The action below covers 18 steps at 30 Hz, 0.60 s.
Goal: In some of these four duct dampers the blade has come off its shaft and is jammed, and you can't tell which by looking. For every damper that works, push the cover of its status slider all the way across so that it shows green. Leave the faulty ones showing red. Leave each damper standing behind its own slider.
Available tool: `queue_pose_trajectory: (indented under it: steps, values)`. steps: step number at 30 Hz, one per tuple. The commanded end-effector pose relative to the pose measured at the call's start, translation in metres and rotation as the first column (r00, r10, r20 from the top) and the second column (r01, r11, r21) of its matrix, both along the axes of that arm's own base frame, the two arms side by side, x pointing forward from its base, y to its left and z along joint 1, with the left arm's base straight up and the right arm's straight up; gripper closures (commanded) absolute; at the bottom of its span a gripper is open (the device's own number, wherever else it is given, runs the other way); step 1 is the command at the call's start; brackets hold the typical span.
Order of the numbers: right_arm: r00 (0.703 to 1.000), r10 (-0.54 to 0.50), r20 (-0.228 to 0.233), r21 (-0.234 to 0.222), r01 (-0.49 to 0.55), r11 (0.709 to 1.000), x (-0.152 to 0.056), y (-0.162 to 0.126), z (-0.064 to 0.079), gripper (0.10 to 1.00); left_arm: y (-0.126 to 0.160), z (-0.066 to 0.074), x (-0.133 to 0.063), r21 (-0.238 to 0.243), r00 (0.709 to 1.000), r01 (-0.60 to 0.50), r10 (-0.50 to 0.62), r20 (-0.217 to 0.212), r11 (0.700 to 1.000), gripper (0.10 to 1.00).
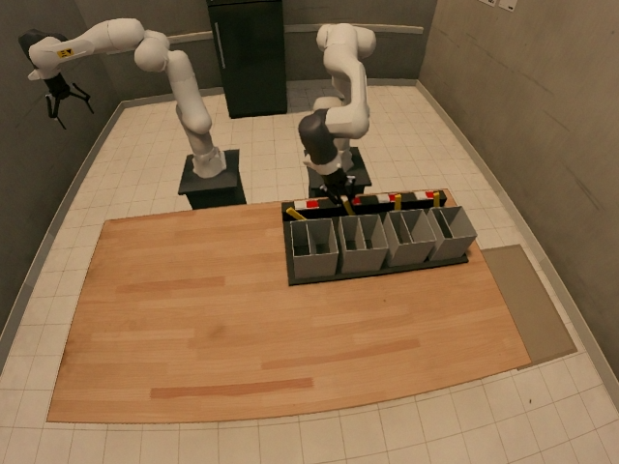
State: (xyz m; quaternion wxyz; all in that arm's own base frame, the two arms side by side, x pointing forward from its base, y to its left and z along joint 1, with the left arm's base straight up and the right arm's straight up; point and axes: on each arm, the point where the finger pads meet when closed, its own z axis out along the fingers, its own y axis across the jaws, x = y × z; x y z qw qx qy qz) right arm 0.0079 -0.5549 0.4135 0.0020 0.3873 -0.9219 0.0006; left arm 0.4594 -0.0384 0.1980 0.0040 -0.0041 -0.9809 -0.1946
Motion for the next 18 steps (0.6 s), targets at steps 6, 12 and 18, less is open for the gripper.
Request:
queue_pose_trajectory:
  steps: [6, 12, 18]
  values:
    - [1.000, 0.005, 0.003, 0.003, -0.005, 1.000, 0.000, 0.000, -0.001, 0.098, -0.004, -0.004, -0.003, 0.076, 0.999, -0.049, 0.048, 0.009, 0.996, 0.902]
    - [1.000, 0.005, 0.003, 0.003, -0.005, 1.000, 0.000, 0.000, -0.001, 0.098, -0.008, -0.007, -0.003, 0.122, 0.999, -0.049, 0.048, 0.010, 0.991, 0.902]
    - [1.000, 0.005, 0.003, 0.003, -0.005, 1.000, 0.000, 0.000, -0.001, 0.098, -0.011, -0.008, -0.003, 0.149, 0.999, -0.049, 0.048, 0.010, 0.988, 0.902]
